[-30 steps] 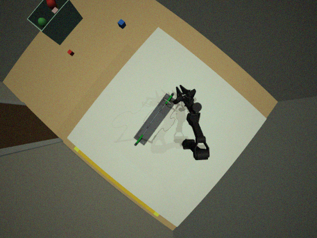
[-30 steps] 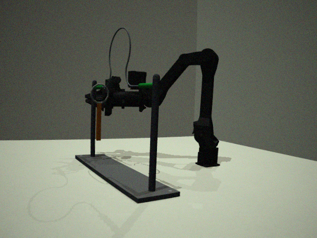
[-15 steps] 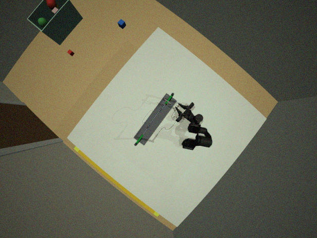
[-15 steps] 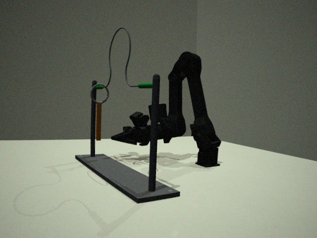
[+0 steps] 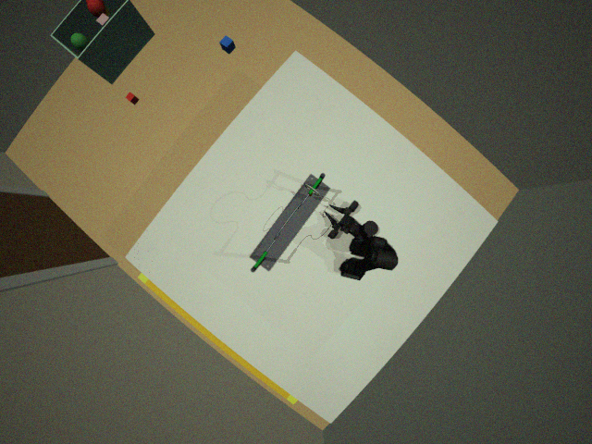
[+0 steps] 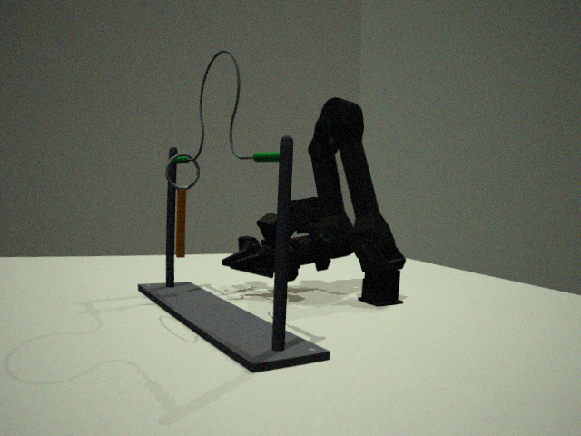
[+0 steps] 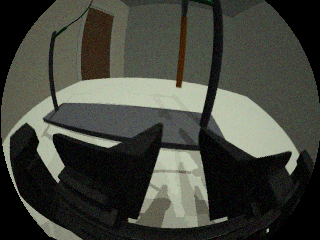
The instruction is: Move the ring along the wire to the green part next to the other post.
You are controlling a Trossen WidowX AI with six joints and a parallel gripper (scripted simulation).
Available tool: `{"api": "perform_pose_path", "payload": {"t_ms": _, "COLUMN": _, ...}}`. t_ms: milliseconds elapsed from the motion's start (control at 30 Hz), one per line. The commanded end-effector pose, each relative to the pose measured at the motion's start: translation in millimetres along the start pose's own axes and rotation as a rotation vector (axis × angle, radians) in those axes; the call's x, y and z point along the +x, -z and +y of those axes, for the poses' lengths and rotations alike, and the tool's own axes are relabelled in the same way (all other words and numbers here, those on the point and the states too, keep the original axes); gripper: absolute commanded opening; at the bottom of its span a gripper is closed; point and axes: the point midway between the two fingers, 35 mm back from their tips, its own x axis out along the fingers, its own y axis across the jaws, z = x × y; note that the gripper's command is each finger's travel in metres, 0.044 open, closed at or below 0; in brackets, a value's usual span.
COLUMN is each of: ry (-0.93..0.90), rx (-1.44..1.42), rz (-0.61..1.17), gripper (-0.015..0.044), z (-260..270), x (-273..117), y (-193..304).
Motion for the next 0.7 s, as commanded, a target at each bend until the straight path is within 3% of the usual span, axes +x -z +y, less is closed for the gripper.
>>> {"api": "perform_pose_path", "payload": {"t_ms": 0, "ry": -0.001, "rx": -0.011, "rz": -0.009, "gripper": 0.0160, "z": -3, "x": 12, "y": -15}}
{"api": "perform_pose_path", "payload": {"t_ms": 267, "ry": -0.005, "rx": 0.001, "rz": -0.032, "gripper": 0.0160, "z": 0, "x": 37, "y": -48}}
{"api": "perform_pose_path", "payload": {"t_ms": 667, "ry": -0.005, "rx": 0.001, "rz": -0.033, "gripper": 0.0160, "z": -1, "x": 44, "y": -49}}
